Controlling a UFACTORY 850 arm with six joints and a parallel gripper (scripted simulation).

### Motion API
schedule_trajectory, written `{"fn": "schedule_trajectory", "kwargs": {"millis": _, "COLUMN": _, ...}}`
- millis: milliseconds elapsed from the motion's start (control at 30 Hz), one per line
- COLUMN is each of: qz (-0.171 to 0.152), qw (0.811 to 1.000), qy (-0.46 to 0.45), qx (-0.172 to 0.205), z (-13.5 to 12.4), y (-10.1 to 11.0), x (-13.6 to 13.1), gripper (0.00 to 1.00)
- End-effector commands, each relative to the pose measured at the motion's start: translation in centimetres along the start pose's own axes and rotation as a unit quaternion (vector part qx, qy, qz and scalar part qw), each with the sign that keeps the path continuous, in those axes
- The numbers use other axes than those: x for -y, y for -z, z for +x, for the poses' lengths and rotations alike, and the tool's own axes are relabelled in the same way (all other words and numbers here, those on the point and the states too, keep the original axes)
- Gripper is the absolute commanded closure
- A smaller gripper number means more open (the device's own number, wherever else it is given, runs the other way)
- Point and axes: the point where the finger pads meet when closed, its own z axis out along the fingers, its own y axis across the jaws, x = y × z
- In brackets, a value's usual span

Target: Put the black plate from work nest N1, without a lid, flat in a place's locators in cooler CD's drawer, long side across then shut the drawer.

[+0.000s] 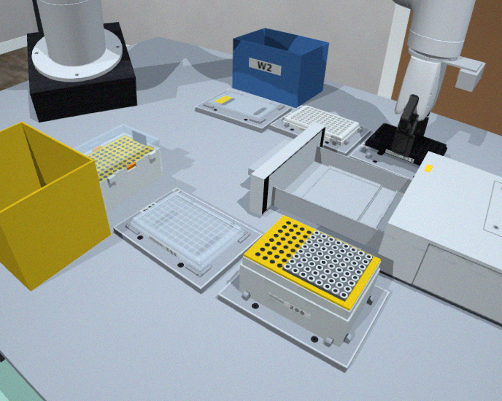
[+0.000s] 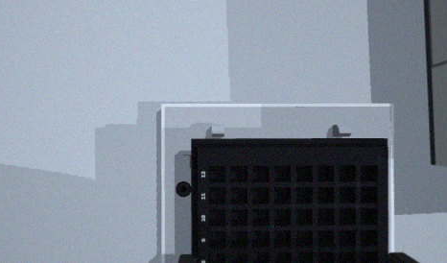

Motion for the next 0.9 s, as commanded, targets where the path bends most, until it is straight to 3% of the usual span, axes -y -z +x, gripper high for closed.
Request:
{"fn": "schedule_trajectory", "kwargs": {"millis": 0, "qz": 0.000, "qw": 1.000, "qy": 0.000, "qx": -0.001, "z": 0.1, "y": 0.1, "x": 0.0, "gripper": 1.00}}
{"fn": "schedule_trajectory", "kwargs": {"millis": 867, "qz": 0.000, "qw": 1.000, "qy": 0.000, "qx": -0.001, "z": 0.1, "y": 3.8, "x": 0.0, "gripper": 1.00}}
